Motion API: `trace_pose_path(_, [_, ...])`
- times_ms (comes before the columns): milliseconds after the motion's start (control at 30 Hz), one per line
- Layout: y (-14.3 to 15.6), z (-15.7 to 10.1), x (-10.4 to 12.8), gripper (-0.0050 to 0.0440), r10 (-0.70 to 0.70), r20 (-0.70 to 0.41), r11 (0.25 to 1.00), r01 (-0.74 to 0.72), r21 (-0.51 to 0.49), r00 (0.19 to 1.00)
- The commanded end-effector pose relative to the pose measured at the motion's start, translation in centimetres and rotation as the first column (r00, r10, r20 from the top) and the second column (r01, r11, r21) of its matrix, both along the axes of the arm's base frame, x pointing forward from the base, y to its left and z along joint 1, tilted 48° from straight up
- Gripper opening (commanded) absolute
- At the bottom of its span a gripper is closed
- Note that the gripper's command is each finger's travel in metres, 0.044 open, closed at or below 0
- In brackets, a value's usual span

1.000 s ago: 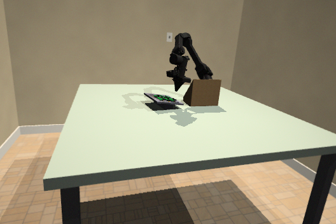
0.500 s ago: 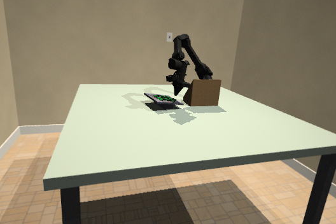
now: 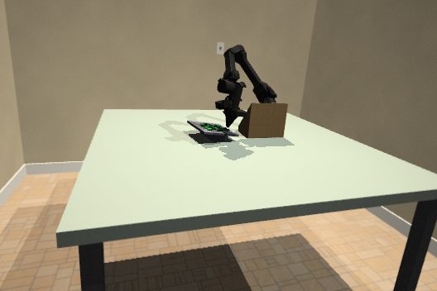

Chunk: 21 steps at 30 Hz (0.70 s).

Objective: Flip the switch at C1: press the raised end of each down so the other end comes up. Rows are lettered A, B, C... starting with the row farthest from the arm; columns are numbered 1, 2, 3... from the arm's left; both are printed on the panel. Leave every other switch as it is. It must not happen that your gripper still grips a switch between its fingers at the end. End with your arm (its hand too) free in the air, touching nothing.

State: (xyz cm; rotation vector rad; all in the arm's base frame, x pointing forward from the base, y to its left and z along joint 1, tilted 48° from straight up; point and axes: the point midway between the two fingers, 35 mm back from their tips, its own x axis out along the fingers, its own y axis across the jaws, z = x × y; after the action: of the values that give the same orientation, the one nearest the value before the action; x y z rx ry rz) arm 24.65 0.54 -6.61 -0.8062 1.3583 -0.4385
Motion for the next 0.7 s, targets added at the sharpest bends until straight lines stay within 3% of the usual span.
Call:
trace_pose_path(0, [-0.59, -0.46, -0.21, 0.0000, 0.003, -0.011, 1.000, -0.004, -0.012, 1.000])
trace_pose_path(667, [-0.59, -0.46, -0.21, 0.0000, 0.003, -0.011, 1.000, -0.004, -0.012, 1.000])
